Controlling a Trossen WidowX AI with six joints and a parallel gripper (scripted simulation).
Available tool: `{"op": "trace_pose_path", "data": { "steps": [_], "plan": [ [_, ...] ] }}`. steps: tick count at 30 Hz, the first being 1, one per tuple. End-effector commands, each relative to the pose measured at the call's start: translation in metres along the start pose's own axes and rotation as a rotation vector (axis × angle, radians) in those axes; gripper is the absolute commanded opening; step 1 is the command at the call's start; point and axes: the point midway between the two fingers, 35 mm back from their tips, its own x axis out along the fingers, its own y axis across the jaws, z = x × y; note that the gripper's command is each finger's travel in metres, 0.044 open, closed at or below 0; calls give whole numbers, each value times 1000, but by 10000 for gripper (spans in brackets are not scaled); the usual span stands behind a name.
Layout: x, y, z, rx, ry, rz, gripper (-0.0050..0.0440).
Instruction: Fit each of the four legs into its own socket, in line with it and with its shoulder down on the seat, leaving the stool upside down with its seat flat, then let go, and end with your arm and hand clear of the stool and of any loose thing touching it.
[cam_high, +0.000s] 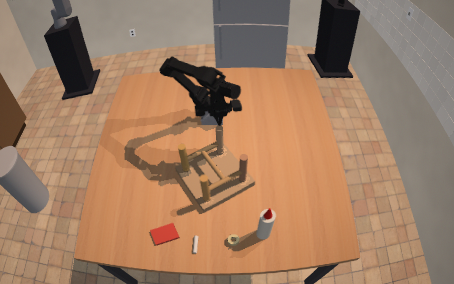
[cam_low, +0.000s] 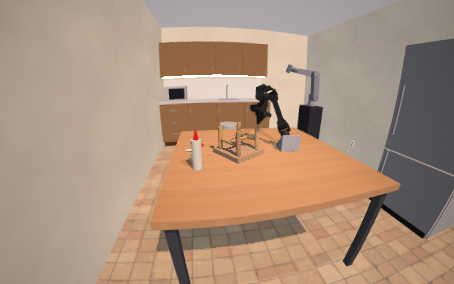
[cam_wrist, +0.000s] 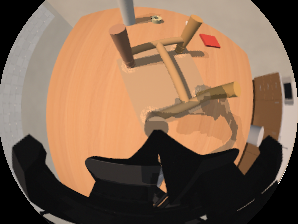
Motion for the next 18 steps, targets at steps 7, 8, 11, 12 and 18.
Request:
{"op": "trace_pose_path", "data": {
  "steps": [7, 8, 11, 12, 18],
  "plan": [
    [13, -1, -3, 2, -6, 1, 0],
    [14, -1, -3, 2, -6, 1, 0],
    [15, -1, -3, 2, -6, 1, 0],
    [16, -1, -3, 2, -6, 1, 0],
    [18, -1, -4, 2, -6, 1, 0]
  ]
}}
